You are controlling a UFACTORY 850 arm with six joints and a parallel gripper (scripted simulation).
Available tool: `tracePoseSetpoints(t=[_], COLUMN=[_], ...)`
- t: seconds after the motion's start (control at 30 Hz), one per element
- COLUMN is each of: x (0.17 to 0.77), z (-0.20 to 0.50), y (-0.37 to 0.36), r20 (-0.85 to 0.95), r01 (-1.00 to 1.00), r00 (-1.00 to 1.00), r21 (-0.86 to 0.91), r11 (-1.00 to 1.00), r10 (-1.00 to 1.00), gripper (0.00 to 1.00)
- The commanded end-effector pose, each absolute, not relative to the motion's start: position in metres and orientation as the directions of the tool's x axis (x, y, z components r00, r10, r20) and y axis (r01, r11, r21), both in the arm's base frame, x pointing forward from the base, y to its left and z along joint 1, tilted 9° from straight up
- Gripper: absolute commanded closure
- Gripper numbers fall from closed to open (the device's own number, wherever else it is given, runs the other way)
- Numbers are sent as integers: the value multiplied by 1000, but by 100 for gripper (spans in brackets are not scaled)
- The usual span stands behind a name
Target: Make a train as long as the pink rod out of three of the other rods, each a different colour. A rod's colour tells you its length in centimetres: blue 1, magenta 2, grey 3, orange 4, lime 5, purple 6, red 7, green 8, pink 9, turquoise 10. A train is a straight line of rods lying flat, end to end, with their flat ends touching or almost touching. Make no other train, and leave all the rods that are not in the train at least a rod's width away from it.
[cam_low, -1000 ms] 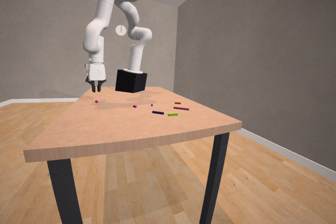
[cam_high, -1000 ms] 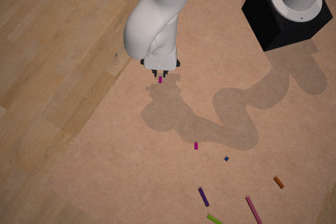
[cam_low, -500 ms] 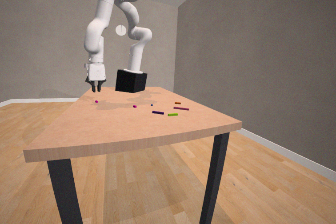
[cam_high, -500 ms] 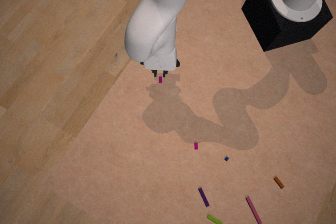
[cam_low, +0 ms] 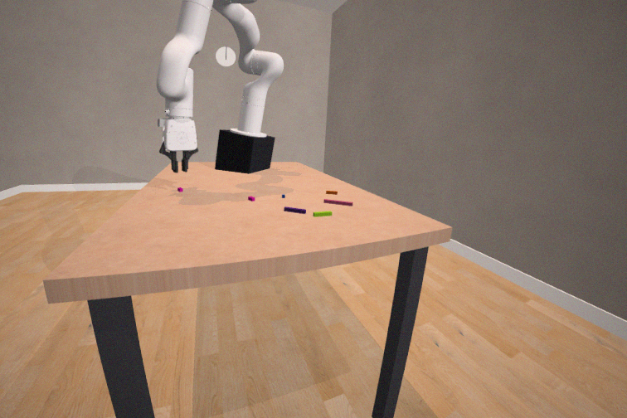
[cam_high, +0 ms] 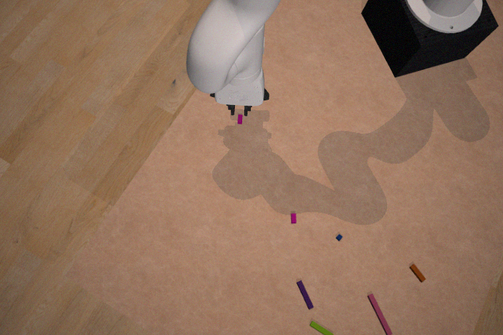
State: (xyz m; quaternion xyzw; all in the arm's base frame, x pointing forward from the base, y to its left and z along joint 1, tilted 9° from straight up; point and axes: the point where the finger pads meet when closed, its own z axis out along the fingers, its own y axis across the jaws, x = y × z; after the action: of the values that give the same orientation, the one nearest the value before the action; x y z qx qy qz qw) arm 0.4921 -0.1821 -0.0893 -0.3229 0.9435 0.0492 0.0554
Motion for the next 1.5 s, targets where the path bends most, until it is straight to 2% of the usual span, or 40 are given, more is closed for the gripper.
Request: tracePoseSetpoints(t=[0.0, 1.47], x=[493, 495], z=[-91, -139], y=[-182, -175], r20=[-138, -138], r01=[-615, -615], r00=[-785, -785], r21=[55, 55], r11=[787, 787], r10=[-604, -604], gripper=[76, 76])
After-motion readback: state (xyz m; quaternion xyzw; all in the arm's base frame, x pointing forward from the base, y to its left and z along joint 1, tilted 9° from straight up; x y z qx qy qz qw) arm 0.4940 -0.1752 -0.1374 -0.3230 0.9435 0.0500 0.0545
